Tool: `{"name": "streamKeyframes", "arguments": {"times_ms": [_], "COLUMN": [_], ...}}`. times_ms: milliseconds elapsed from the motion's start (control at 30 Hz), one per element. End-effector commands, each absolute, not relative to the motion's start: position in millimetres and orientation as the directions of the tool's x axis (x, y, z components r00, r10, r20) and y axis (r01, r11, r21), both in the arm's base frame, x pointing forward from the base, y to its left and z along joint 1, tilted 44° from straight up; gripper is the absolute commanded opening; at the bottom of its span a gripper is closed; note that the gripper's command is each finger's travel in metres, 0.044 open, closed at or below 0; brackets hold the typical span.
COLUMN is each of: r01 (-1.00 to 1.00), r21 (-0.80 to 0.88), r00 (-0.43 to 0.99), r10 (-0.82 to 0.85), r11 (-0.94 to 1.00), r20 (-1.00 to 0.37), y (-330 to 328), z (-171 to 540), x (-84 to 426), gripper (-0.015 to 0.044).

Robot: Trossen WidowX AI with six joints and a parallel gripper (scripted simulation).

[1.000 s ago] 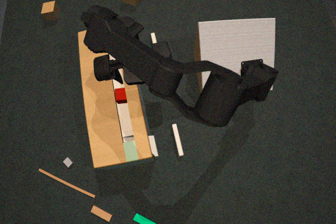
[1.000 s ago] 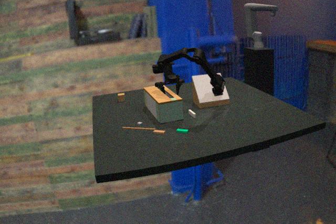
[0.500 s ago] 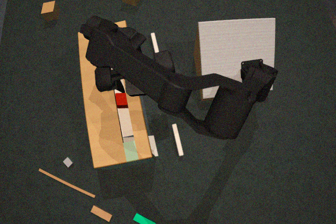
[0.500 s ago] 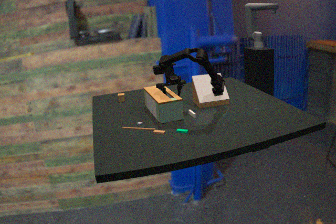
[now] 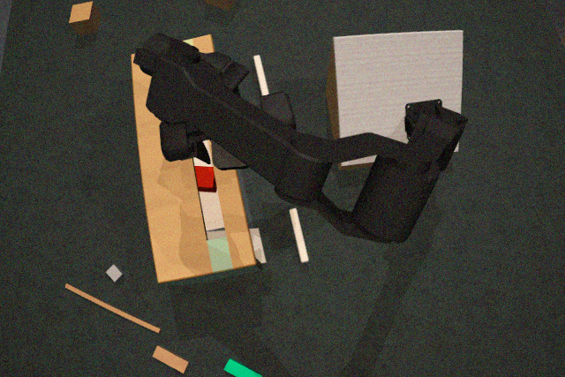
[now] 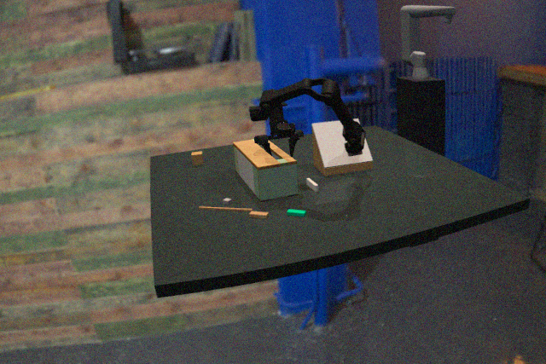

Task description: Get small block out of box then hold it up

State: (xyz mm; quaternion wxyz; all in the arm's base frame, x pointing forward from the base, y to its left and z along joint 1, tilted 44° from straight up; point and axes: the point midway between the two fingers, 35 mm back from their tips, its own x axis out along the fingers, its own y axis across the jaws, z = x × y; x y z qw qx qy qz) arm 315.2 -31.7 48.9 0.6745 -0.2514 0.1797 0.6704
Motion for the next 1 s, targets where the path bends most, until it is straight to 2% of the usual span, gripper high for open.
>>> {"name": "streamKeyframes", "arguments": {"times_ms": [0,967], "r01": [-0.995,-0.995], "r21": [-0.098,-0.098], "r00": [0.033,0.033], "r10": [0.815,0.816], "r11": [-0.029,-0.029], "r20": [-0.579,-0.578], "y": [-34,-15], "z": [45,63], "x": [316,314], "gripper": [0.0400,0.0400]}}
